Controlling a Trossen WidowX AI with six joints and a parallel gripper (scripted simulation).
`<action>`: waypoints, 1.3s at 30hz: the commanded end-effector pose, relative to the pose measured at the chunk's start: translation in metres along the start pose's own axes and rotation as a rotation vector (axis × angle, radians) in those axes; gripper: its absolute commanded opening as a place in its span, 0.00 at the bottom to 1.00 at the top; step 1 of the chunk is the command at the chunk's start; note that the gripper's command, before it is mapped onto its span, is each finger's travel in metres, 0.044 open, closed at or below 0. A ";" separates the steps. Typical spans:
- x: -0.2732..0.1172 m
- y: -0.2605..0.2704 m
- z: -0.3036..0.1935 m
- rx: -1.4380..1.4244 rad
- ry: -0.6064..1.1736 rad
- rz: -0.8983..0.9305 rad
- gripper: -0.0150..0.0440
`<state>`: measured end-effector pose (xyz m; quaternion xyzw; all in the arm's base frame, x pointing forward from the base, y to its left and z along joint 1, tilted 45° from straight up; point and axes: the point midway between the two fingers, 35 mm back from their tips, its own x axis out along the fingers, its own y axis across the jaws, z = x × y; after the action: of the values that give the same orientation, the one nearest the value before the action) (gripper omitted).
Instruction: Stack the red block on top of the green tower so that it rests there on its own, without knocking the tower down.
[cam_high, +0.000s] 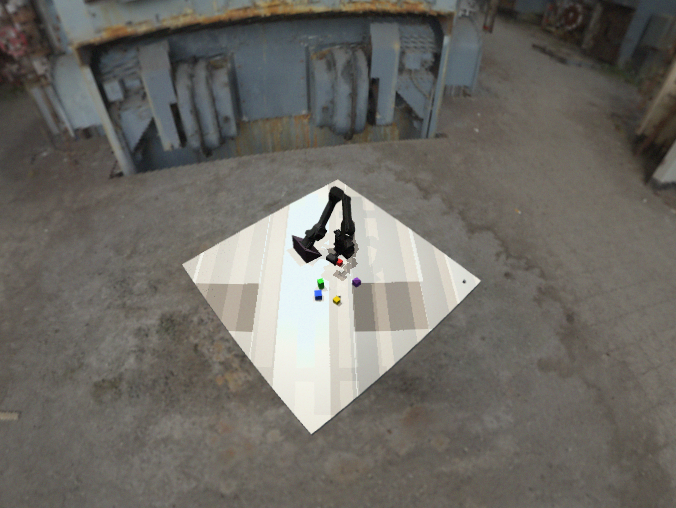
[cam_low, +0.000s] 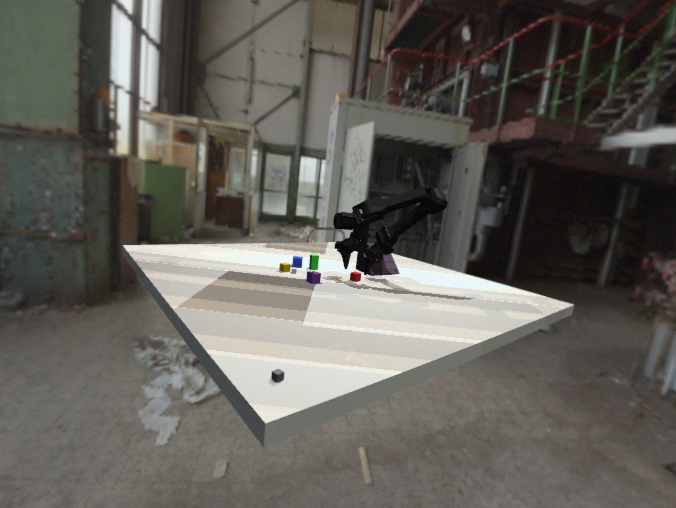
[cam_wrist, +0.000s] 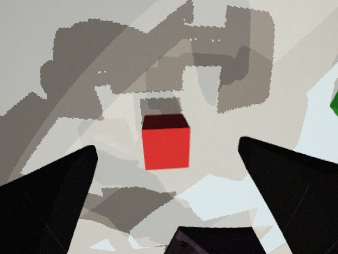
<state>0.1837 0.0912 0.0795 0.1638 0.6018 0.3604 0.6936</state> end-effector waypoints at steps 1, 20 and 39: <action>0.007 0.000 -0.003 0.010 0.006 0.008 1.00; 0.026 0.002 -0.004 0.009 0.005 0.011 1.00; 0.025 0.002 -0.004 0.009 0.005 0.011 0.50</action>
<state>0.1813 0.1081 0.0623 0.1678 0.6038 0.3603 0.6910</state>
